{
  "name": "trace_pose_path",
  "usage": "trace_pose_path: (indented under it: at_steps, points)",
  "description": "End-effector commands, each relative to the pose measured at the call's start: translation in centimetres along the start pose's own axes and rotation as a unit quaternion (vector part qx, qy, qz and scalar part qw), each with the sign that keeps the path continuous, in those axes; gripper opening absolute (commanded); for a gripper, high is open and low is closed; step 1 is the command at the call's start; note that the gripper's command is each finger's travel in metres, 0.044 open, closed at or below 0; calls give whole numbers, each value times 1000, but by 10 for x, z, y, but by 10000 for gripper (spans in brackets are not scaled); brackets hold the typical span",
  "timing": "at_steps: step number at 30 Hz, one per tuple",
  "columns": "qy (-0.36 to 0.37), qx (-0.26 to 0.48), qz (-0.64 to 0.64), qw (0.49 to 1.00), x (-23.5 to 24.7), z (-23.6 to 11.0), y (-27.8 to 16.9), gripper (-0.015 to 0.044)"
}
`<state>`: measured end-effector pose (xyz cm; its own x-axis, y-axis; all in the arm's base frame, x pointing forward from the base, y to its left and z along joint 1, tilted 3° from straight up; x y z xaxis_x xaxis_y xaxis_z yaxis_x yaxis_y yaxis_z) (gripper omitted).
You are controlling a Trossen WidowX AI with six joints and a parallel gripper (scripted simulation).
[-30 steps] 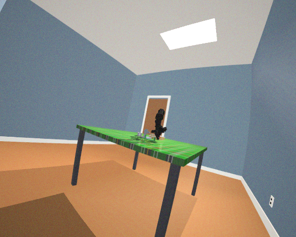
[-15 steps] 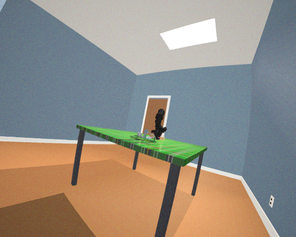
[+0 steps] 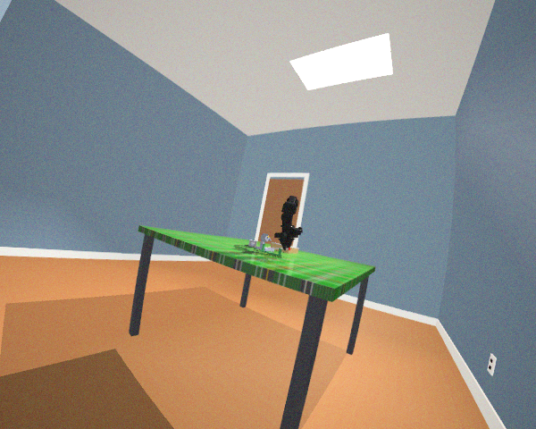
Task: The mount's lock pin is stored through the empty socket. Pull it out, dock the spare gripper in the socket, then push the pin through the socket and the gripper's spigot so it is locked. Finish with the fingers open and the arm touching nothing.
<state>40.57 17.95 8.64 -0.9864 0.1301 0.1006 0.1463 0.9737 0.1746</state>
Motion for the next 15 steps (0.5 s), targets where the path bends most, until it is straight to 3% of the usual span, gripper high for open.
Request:
trace_pose_path:
  at_steps: [1, 15]
  points:
    - [-1, 0, 0, 1000, 1, -10, 2, 200]
    - [9, 5, 3, 1000, 6, -34, 3, 200]
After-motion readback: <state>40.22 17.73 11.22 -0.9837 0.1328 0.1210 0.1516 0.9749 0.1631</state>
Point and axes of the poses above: the point midway between the two fingers, 35 mm back from their tips, its own z axis out along the fingers, its own x axis across the jaws, y = z × x, the point moved 6 cm from there along -z, back along the fingers, and after that the axes turned 3 degrees about z, right-handed, at the moved point
